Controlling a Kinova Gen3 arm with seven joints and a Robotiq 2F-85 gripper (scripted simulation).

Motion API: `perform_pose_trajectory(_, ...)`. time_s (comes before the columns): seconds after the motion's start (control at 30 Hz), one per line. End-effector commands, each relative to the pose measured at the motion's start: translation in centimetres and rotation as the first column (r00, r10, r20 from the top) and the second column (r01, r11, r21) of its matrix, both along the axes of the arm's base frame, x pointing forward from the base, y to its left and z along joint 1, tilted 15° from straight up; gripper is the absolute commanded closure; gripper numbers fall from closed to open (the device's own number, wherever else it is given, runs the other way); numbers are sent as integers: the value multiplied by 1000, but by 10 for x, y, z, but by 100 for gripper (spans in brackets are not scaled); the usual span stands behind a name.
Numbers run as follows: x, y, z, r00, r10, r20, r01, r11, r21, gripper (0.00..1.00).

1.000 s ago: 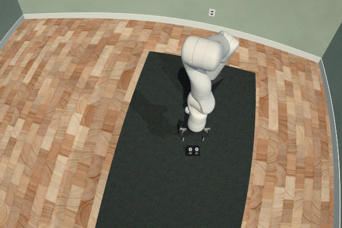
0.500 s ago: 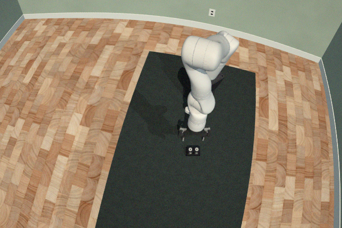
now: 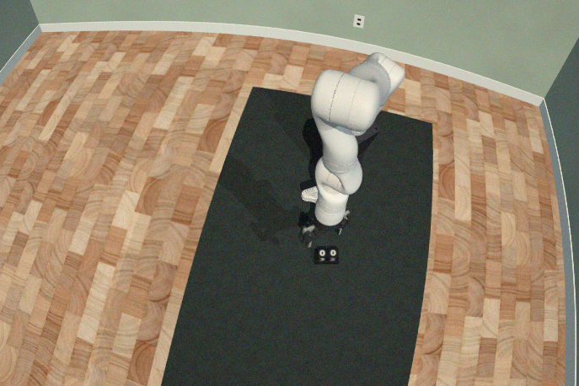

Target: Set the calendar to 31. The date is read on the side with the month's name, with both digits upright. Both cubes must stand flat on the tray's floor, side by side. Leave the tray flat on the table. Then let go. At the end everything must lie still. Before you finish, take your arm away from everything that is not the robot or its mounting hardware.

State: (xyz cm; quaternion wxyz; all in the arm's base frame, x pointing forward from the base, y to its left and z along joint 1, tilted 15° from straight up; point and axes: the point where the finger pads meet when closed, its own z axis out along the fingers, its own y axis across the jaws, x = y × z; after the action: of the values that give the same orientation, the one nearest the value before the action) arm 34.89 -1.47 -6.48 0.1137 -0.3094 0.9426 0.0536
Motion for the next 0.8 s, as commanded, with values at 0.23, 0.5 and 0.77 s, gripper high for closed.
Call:
perform_pose_trajectory(0.23, 3, 7, -21, 821, 568, 63, -557, 820, -133, 0)
perform_pose_trajectory(0.5, 2, 12, -29, 594, 801, 68, -778, 594, -204, 0)
perform_pose_trajectory(0.77, 1, 15, -34, 444, 894, 63, -863, 445, -239, 0)
